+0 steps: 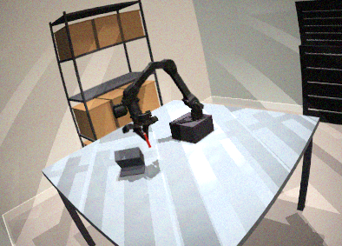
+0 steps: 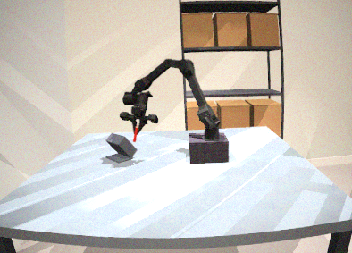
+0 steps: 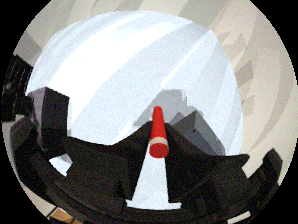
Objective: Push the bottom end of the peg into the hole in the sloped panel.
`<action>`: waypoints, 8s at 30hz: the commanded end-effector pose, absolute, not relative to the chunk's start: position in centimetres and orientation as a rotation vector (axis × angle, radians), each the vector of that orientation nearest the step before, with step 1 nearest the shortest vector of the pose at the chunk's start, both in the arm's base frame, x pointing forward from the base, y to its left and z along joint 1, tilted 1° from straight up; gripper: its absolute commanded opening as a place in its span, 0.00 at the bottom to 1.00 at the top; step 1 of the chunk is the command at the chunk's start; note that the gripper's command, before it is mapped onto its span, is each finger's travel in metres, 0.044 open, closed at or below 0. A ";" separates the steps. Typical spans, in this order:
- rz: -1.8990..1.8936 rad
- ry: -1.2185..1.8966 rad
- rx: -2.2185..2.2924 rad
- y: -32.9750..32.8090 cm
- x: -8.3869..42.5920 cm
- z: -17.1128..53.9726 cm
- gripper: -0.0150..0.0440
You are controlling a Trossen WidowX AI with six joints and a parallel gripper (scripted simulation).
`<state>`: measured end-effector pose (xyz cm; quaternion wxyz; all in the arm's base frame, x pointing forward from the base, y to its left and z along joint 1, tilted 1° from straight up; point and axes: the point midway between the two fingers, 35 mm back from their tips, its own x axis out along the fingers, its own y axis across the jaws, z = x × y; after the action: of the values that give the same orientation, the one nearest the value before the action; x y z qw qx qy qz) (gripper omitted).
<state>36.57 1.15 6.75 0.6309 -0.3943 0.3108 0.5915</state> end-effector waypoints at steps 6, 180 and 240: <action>1.306 0.713 -0.833 -0.2 37.1 6.9 0.25; 0.907 0.603 -0.387 -8.7 41.7 3.7 0.25; 0.908 0.601 -0.386 -6.7 43.2 2.1 0.25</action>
<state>43.23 -6.91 2.35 0.8382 -0.1855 0.2812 0.4289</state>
